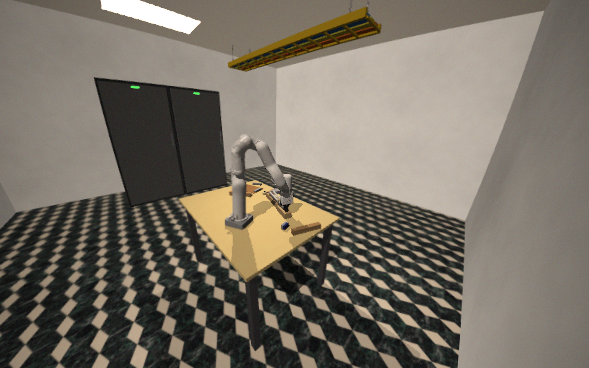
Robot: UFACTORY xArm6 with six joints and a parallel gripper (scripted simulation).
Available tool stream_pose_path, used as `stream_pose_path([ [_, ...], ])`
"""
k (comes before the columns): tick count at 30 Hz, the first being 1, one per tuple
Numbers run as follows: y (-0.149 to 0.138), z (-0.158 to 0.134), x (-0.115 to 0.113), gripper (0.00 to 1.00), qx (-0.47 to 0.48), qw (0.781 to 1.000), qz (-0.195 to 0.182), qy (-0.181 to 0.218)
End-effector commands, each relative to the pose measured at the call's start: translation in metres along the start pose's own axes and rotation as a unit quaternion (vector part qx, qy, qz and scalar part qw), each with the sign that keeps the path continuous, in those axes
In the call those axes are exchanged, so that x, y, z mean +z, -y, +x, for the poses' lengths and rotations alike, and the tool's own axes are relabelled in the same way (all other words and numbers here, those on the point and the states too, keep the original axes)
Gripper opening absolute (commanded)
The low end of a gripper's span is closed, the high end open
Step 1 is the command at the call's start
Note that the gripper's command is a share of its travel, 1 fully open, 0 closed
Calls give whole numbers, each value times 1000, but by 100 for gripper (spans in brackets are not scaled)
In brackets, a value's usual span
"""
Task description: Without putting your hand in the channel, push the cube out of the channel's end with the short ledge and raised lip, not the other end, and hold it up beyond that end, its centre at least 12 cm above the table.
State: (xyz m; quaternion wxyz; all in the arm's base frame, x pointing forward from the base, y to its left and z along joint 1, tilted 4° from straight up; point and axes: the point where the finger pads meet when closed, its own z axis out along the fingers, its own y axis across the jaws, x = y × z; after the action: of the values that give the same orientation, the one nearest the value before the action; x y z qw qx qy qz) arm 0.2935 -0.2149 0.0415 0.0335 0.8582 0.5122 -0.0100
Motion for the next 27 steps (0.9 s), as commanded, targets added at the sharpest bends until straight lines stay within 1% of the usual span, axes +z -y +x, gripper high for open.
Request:
stream_pose_path([
  [1,-2,3,0,0,0,1000,-2,0],
  [27,-2,24,0,0,0,1000,-2,0],
])
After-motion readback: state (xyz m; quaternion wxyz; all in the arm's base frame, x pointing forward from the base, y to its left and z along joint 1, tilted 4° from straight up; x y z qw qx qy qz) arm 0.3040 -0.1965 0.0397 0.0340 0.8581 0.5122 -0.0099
